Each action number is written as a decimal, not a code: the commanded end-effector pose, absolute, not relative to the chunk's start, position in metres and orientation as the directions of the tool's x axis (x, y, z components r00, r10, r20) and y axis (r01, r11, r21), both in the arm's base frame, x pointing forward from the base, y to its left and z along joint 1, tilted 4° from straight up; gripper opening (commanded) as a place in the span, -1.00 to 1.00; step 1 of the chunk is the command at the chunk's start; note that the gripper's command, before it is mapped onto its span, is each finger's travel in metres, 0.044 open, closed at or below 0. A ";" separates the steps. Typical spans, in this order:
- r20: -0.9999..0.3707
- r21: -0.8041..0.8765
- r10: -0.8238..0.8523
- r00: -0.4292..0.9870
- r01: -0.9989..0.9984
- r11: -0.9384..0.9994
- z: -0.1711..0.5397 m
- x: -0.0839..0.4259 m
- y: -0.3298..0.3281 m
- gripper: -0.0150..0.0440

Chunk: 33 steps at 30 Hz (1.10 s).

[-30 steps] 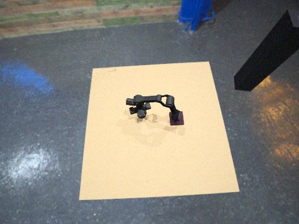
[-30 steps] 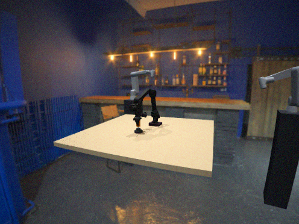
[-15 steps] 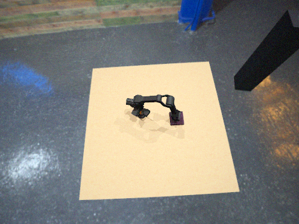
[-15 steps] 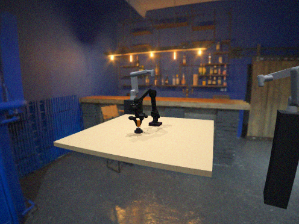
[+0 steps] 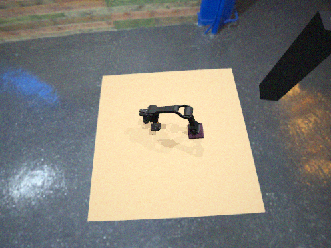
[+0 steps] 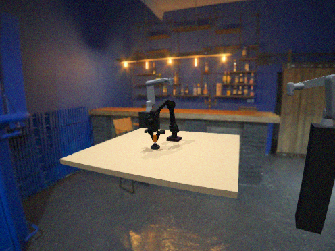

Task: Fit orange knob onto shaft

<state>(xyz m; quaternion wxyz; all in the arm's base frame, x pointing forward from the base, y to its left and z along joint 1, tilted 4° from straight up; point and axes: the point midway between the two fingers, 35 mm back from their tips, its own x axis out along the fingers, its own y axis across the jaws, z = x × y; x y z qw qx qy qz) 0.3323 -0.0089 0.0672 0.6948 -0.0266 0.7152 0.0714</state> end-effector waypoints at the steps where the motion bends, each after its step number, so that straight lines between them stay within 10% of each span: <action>1: -0.998 0.044 0.056 -0.024 0.355 0.934 0.069 0.336 -0.011 -0.49; 15: -0.998 -0.008 0.056 -0.025 0.961 0.275 0.072 0.337 -0.012 -0.49; 33: -0.998 -0.009 0.056 -0.025 0.964 0.264 0.069 0.332 -0.011 -0.49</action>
